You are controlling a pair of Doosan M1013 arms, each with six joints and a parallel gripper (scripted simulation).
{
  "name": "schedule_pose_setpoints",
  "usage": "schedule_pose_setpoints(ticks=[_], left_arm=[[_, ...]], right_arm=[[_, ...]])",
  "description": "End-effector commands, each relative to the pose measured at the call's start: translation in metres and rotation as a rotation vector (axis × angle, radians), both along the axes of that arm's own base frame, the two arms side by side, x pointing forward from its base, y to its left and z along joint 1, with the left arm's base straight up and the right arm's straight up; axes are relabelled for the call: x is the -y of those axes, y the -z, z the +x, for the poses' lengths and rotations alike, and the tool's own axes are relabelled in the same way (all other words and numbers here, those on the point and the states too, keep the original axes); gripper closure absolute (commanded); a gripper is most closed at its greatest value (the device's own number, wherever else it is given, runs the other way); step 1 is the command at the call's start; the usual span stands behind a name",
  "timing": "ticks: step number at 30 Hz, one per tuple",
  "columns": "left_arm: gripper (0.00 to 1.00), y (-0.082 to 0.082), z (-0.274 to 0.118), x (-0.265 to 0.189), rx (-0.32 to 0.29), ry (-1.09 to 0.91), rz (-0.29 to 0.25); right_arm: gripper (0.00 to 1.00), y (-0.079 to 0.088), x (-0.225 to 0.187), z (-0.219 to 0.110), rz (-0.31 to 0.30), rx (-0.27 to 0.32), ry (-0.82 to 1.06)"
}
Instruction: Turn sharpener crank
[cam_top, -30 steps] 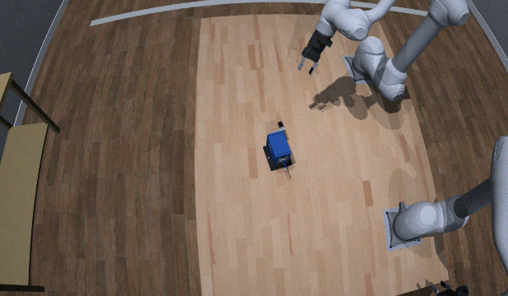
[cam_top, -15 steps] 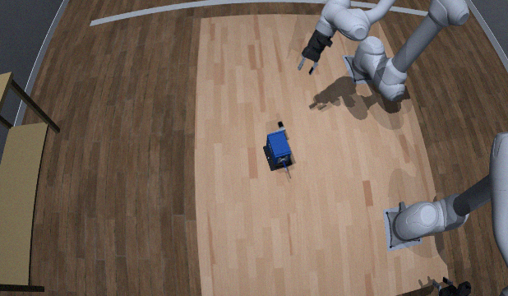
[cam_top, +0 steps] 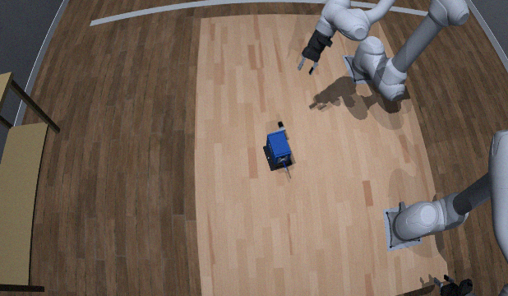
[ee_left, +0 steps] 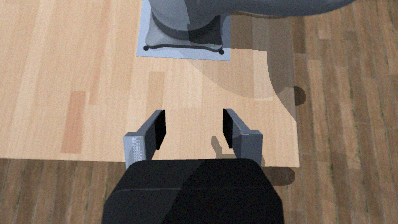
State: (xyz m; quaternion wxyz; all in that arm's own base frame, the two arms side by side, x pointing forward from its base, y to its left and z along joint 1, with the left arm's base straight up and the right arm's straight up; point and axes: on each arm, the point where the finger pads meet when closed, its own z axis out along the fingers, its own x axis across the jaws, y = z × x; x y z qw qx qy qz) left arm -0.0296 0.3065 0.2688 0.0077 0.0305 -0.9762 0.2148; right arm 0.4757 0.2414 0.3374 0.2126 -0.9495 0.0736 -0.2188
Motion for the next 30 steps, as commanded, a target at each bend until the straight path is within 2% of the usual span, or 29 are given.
schedule_pose_setpoints(ticks=[1,30], left_arm=[[0.00,-0.0004,-0.0003,0.0000,0.000,0.000,0.001],[0.00,-0.0001,-0.0050,0.0051,0.006,0.003,-0.003]], right_arm=[[0.00,-0.0007,-0.0001,0.0003,0.001,0.001,0.000],[0.00,-0.0007,-0.0001,0.0003,0.001,0.001,0.000]])
